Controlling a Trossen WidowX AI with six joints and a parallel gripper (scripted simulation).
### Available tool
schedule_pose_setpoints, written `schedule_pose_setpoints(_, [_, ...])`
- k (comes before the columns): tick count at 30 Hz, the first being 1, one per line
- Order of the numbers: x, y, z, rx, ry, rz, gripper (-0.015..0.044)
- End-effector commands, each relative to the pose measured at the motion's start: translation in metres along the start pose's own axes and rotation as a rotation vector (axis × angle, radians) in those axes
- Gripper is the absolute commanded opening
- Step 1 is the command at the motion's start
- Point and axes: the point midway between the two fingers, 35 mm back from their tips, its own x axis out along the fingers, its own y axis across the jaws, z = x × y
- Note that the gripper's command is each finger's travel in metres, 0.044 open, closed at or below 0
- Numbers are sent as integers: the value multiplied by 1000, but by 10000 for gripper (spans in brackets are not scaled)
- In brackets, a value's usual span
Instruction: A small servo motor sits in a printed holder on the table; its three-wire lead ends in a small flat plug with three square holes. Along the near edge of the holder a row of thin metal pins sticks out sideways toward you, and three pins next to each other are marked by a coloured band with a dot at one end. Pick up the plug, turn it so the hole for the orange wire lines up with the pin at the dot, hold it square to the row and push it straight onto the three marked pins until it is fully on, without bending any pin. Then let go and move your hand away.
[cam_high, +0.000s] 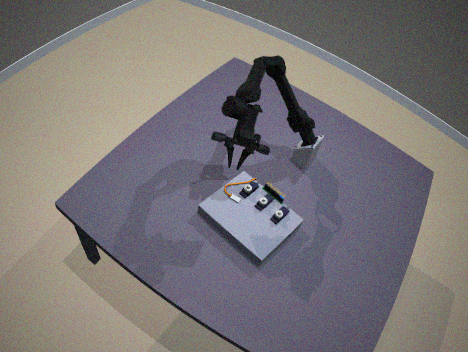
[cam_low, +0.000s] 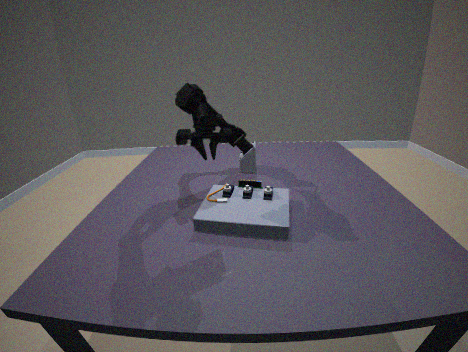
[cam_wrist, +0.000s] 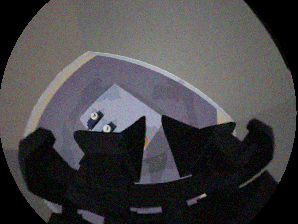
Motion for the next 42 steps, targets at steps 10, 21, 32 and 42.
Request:
schedule_pose_setpoints(10, [36, 11, -19, -320, 229, 120, 115])
schedule_pose_setpoints(21, [61, 22, -38, -611, 399, 267, 115])
schedule_pose_setpoints(32, [83, 33, -57, -910, 538, 447, 115])
schedule_pose_setpoints(42, [93, 37, -67, -1033, 586, 531, 115])
